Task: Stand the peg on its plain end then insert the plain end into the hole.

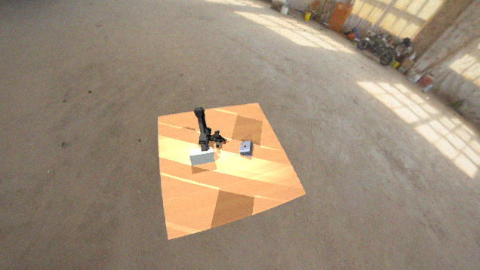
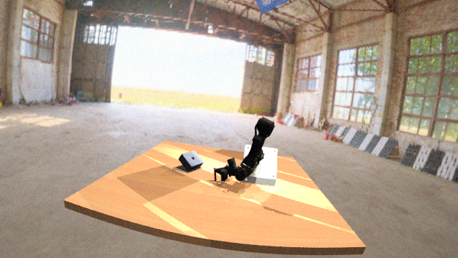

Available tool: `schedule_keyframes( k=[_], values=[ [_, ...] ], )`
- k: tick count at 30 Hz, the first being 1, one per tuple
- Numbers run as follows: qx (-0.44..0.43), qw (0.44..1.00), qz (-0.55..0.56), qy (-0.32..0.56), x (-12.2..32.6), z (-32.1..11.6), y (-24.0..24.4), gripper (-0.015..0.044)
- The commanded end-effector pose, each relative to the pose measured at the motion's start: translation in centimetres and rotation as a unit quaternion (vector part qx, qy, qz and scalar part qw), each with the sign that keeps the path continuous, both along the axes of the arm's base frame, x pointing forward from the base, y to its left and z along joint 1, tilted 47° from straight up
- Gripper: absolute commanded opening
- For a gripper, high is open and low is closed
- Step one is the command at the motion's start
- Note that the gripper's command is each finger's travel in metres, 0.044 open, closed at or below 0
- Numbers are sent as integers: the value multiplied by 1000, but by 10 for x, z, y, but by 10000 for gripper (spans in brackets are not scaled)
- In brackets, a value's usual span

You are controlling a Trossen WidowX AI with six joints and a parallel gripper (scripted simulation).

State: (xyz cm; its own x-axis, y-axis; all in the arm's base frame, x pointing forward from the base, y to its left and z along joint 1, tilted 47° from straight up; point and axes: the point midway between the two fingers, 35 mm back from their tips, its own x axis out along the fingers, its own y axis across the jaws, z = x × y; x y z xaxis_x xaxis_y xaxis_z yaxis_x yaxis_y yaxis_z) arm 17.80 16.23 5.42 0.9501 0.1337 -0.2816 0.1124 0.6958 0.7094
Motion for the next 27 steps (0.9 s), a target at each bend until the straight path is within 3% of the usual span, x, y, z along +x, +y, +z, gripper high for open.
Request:
schedule_keyframes(
  k=[1, 27],
  values=[
    [0, 1000, 0, 0, -1, -1, 1, 49],
    [3, 1000, -18, -10, -6, -2, 1, 49]
  ],
)
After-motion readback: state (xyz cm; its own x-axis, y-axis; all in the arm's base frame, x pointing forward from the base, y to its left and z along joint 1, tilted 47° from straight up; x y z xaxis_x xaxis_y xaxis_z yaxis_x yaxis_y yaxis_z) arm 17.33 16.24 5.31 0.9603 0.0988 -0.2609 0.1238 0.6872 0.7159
